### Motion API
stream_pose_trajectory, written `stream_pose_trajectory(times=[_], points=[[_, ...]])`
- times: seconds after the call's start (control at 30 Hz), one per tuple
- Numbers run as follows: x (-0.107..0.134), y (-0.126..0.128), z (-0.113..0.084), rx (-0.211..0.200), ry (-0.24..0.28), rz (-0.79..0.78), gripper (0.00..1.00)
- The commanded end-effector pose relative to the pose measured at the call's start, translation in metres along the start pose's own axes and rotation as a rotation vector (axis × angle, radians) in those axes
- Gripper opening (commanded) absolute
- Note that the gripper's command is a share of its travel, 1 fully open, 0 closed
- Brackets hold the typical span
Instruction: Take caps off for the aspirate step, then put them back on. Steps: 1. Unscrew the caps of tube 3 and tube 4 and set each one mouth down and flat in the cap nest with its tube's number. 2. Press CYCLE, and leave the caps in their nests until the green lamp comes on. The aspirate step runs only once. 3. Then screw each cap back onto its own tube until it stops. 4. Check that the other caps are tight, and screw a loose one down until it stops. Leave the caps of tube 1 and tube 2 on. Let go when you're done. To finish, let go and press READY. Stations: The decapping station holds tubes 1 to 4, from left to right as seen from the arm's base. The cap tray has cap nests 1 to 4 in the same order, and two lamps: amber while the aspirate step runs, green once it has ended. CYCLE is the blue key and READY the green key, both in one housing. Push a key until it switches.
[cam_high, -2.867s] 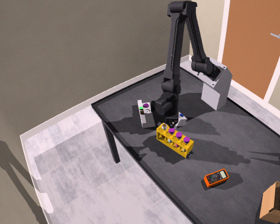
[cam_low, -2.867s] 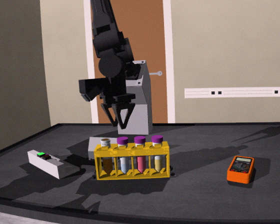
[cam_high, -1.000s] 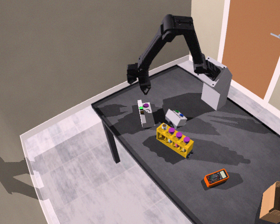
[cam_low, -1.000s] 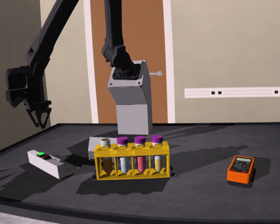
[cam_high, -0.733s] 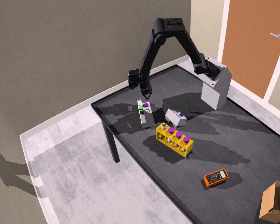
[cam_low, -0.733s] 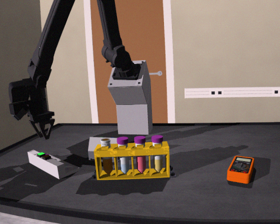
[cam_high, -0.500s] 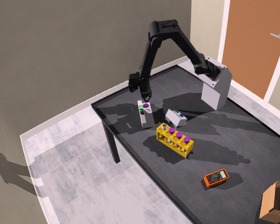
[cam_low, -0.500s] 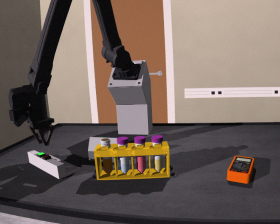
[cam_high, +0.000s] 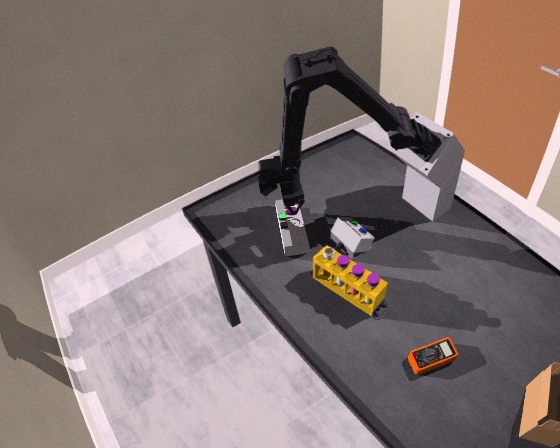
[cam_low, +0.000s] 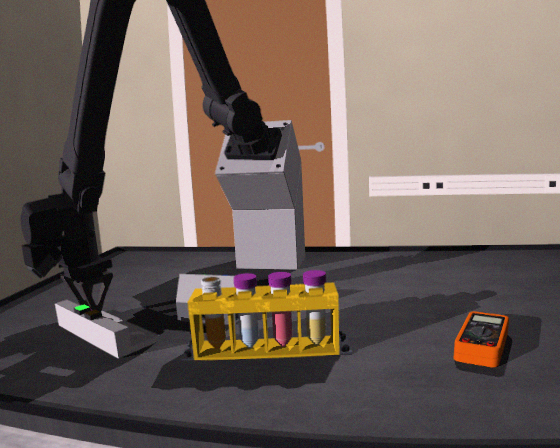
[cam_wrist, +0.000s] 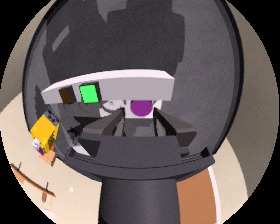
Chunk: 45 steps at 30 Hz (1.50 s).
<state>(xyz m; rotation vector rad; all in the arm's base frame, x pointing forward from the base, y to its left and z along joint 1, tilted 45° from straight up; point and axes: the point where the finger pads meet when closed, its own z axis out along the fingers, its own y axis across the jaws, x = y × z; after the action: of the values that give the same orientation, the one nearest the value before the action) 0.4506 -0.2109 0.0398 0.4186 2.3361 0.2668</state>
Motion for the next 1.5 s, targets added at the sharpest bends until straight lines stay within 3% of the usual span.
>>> stream_pose_trajectory(times=[0.0, 0.87, 1.47], points=[[-0.017, -0.007, -0.013, 0.019, -0.049, 0.01, 0.47], [-0.007, -0.013, -0.006, 0.013, -0.014, 0.007, 0.47], [-0.01, -0.009, 0.005, 0.008, -0.023, 0.003, 0.47]])
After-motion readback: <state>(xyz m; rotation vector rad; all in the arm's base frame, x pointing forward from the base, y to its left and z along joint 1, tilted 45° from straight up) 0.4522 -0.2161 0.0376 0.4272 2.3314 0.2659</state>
